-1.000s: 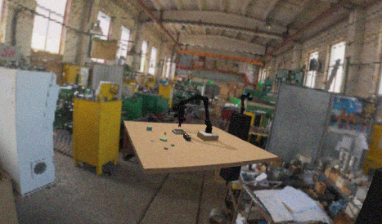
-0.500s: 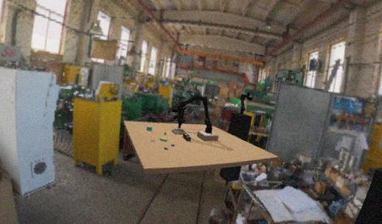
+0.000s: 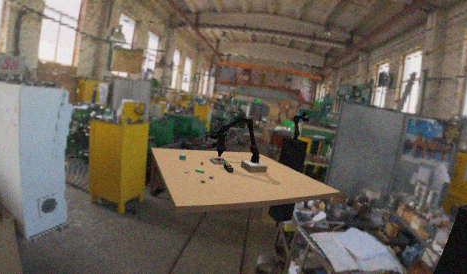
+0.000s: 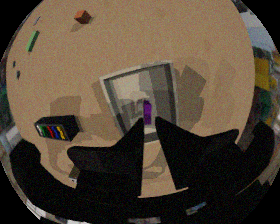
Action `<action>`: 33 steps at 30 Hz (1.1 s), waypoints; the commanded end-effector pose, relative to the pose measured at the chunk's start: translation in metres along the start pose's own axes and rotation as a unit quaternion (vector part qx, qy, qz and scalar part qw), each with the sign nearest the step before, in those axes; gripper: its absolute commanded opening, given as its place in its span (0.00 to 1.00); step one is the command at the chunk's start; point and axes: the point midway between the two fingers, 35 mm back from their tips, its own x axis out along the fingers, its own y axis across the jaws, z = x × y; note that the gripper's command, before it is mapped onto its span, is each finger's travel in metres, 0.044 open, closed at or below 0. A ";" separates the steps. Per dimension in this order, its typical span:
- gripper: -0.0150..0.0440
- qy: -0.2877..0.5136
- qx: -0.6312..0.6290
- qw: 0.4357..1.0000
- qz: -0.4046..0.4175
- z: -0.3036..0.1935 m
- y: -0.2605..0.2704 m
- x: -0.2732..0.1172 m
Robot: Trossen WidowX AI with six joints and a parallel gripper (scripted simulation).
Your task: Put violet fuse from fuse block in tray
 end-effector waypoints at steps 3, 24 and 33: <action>0.61 0.000 0.000 1.000 0.000 0.000 0.000 -0.001; 0.81 0.001 0.000 1.000 0.000 0.000 0.000 -0.036; 0.81 0.001 0.000 1.000 0.000 0.000 0.000 -0.036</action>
